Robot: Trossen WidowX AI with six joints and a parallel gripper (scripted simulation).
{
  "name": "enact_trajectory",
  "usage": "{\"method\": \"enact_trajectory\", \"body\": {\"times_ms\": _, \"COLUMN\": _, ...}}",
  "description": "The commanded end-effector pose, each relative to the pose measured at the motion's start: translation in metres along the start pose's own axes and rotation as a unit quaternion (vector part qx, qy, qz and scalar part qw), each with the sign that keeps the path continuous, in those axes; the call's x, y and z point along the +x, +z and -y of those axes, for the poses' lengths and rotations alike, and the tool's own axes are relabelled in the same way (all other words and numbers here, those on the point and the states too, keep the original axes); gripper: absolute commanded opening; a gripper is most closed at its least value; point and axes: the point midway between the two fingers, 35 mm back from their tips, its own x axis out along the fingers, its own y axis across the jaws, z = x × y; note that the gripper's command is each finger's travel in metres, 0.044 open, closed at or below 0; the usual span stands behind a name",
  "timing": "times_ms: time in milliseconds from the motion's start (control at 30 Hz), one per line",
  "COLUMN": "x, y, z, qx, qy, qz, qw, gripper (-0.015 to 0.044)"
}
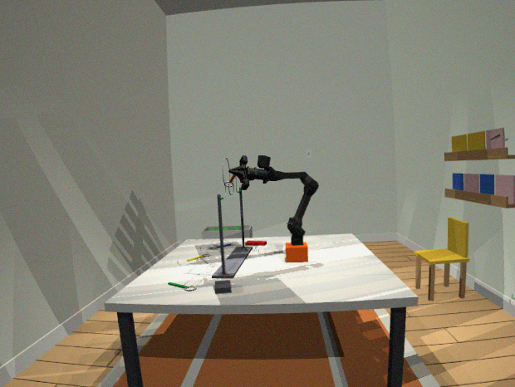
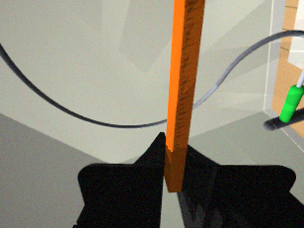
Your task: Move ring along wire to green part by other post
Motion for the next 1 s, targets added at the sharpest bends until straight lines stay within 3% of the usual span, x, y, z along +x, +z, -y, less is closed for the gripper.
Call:
{"method": "enact_trajectory", "body": {"times_ms": 0, "x": -0.003, "y": -0.003, "z": -0.011, "qx": 0.013, "qy": 0.012, "qz": -0.007, "qw": 1.000, "gripper": -0.0150}}
{"method": "enact_trajectory", "body": {"times_ms": 967, "x": -0.005, "y": -0.001, "z": -0.019, "qx": -0.062, "qy": -0.028, "qz": 0.001, "qw": 0.998, "gripper": -0.0150}}
